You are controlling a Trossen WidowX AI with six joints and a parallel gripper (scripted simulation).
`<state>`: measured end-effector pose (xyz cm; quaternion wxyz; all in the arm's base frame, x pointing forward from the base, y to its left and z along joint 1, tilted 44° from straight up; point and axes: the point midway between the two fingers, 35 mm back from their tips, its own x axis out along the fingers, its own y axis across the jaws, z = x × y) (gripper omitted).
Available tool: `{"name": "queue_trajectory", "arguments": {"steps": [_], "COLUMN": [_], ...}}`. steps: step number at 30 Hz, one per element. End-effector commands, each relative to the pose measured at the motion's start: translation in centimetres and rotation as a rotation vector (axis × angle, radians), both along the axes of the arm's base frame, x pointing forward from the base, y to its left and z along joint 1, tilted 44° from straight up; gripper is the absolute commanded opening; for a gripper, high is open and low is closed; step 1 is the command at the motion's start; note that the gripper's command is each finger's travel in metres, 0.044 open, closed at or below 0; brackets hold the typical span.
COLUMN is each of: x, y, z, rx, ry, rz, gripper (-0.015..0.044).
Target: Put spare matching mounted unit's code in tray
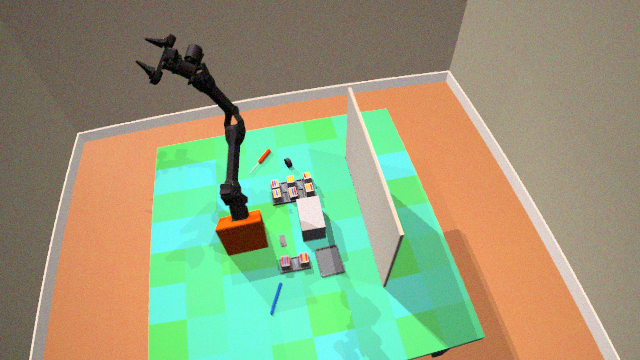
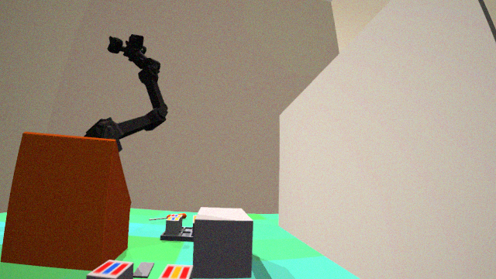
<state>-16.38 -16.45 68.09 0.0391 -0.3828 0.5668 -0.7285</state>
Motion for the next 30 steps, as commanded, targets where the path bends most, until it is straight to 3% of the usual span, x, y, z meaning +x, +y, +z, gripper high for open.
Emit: {"name": "queue_trajectory", "arguments": {"steps": [1, 14, 16, 24, 30], "x": [0.5, 7.2, 8.3, 16.5, 24.4], "y": [-4.6, -18.1, -18.4, -24.5, -26.7], "z": [-2.1, -9.6, -10.0, -17.3, -23.5], "rx": [0.057, 0.254, 0.238, 0.445, 0.648], "ry": [-0.054, -0.238, -0.272, -0.452, -0.594], "rz": [0.141, 0.605, 0.655, 0.935, 1.130], "gripper": [0.0440, 0.0440, 0.0440, 0.0440, 0.0440]}}
